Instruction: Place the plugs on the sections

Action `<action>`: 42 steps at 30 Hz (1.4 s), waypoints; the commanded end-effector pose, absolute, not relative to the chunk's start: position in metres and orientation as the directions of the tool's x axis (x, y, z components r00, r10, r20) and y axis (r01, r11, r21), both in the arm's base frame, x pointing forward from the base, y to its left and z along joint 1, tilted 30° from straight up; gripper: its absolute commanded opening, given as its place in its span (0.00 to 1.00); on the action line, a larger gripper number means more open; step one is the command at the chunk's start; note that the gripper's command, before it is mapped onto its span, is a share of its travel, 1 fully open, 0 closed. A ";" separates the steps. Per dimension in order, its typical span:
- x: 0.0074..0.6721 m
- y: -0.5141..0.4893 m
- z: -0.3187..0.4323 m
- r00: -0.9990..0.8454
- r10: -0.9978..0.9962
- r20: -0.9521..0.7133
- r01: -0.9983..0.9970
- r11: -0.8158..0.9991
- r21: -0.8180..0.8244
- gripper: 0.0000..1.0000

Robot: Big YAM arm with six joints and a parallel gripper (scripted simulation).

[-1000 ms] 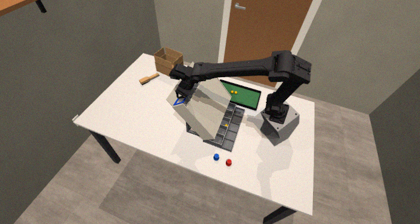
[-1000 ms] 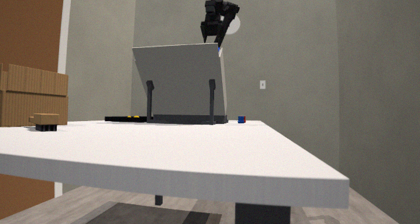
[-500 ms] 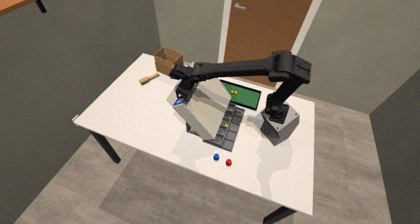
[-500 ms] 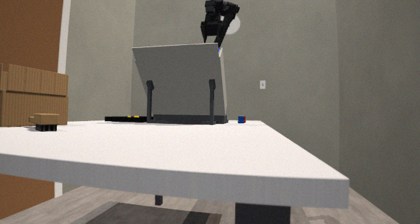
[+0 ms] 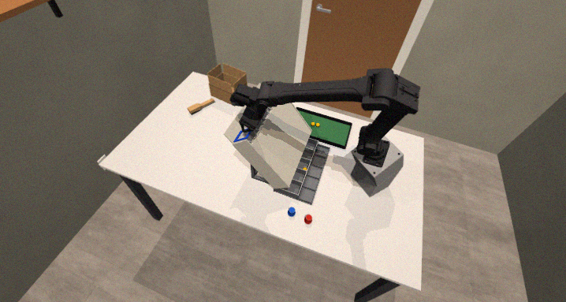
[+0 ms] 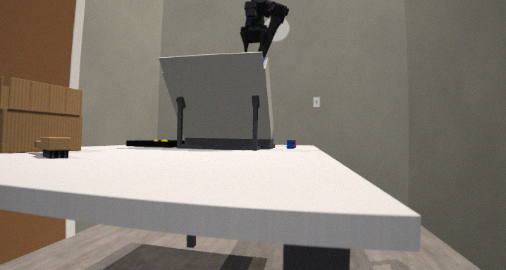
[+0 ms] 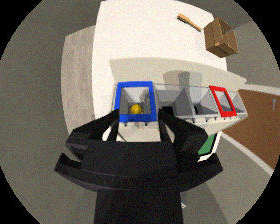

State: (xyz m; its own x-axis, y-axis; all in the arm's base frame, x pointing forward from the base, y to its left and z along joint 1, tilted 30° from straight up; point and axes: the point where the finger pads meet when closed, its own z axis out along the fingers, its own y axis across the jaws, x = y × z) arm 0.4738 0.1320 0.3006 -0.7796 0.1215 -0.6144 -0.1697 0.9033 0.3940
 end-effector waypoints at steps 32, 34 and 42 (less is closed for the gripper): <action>0.481 0.125 0.340 -0.733 0.122 -0.669 -0.198 0.903 0.382 0.59; 0.481 0.125 0.340 -0.733 0.122 -0.669 -0.198 0.903 0.382 0.59; 0.481 0.126 0.340 -0.733 0.123 -0.669 -0.197 0.903 0.382 0.59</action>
